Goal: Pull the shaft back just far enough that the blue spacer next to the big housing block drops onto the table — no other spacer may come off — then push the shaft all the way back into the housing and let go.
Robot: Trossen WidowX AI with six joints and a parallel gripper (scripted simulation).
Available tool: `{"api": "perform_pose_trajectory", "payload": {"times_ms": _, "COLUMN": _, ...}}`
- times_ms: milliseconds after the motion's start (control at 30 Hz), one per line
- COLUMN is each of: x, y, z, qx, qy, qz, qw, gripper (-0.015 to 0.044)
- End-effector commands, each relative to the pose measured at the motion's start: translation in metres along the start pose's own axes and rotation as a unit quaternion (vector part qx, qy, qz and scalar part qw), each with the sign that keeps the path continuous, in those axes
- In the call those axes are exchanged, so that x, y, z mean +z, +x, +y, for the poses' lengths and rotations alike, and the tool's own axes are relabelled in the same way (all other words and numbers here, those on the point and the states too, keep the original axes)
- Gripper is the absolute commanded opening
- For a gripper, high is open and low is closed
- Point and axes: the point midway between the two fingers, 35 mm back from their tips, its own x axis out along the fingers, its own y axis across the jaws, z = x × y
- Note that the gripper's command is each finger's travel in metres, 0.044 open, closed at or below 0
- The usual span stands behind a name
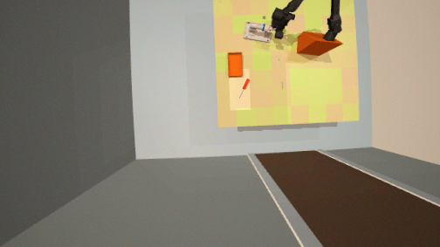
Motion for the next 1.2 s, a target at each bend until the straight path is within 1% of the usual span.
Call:
{"api": "perform_pose_trajectory", "payload": {"times_ms": 0, "x": -0.0012, "y": 0.0, "z": -0.0007, "qx": -0.002, "qy": -0.002, "qz": 0.001, "qw": 1.0, "gripper": 0.0}}
{"api": "perform_pose_trajectory", "payload": {"times_ms": 1167, "x": -0.0053, "y": 0.0001, "z": -0.0007, "qx": -0.002, "qy": -0.002, "qz": 0.001, "qw": 1.0, "gripper": 0.0}}
